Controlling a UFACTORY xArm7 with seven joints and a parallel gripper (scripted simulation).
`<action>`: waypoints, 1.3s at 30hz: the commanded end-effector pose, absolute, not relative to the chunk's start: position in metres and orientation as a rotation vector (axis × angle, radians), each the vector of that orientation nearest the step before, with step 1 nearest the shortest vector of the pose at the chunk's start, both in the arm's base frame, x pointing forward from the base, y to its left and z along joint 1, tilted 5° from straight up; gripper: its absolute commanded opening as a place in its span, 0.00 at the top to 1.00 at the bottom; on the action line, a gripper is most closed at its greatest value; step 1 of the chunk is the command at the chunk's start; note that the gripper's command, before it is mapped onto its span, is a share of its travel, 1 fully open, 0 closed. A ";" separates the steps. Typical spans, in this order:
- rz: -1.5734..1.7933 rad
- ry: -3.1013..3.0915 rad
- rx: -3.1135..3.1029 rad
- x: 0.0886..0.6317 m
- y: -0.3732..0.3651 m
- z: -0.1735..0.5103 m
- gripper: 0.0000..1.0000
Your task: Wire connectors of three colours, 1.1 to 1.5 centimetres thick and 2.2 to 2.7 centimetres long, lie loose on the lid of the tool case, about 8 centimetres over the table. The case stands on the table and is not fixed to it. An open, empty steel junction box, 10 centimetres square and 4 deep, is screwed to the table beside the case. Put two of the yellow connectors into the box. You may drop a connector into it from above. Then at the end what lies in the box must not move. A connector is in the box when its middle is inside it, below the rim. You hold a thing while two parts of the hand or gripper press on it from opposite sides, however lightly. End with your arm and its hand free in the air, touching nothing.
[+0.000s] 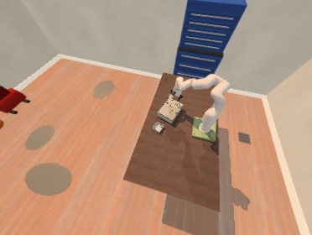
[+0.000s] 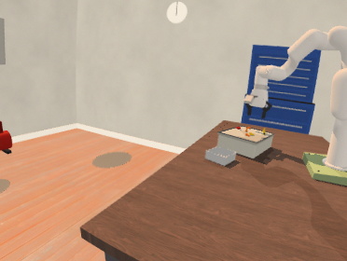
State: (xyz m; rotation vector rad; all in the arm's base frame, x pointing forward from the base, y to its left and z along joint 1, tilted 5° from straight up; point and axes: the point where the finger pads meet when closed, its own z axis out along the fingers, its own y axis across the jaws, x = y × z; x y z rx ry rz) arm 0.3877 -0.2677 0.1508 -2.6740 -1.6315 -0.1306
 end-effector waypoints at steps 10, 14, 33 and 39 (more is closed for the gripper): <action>-0.133 -1.671 -2.656 0.405 -0.248 0.150 0.00; -0.133 -1.687 -2.647 0.412 -0.238 0.148 0.00; -0.133 -1.719 -2.628 0.425 -0.219 0.145 0.00; -0.133 -1.719 -2.628 0.425 -0.219 0.145 0.00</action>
